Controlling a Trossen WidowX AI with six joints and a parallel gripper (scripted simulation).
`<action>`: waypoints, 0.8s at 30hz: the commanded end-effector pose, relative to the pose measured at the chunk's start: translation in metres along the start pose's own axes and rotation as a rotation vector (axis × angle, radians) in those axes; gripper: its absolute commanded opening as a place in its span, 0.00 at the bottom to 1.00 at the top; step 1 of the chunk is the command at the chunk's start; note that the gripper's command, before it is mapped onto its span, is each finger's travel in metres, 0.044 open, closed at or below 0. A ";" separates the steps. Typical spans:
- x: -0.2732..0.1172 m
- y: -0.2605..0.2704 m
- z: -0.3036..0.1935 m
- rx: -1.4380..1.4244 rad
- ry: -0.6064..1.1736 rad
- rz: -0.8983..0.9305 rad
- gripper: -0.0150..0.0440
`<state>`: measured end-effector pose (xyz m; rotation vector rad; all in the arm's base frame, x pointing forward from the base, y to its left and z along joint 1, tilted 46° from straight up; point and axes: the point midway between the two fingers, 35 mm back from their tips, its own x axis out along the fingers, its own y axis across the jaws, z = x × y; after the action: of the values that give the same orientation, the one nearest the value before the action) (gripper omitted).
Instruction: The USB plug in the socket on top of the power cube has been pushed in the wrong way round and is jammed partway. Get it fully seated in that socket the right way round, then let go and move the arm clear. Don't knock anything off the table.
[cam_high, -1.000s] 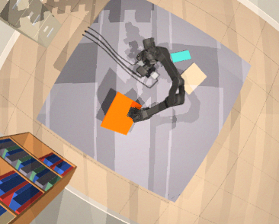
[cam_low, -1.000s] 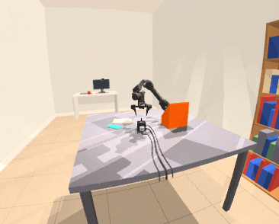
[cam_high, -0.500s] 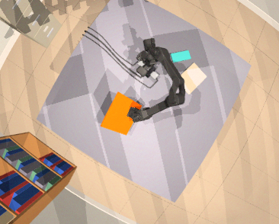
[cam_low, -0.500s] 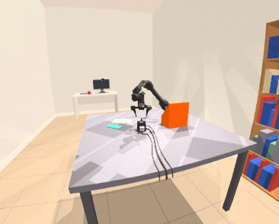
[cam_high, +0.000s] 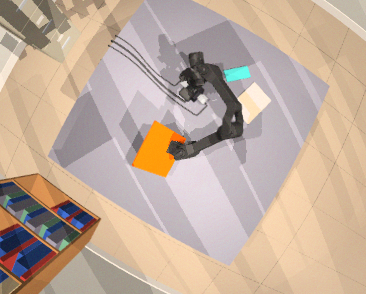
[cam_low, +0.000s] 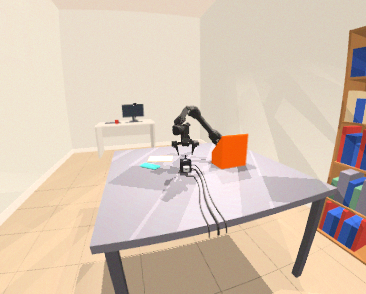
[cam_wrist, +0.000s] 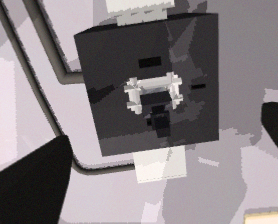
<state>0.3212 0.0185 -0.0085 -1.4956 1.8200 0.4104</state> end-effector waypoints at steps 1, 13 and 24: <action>0.004 0.001 0.000 -0.007 0.004 -0.001 1.00; 0.002 0.000 0.000 0.000 0.001 0.000 0.56; 0.002 0.000 0.000 0.000 0.001 0.000 0.25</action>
<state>0.3206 0.0168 -0.0100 -1.4964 1.8219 0.4113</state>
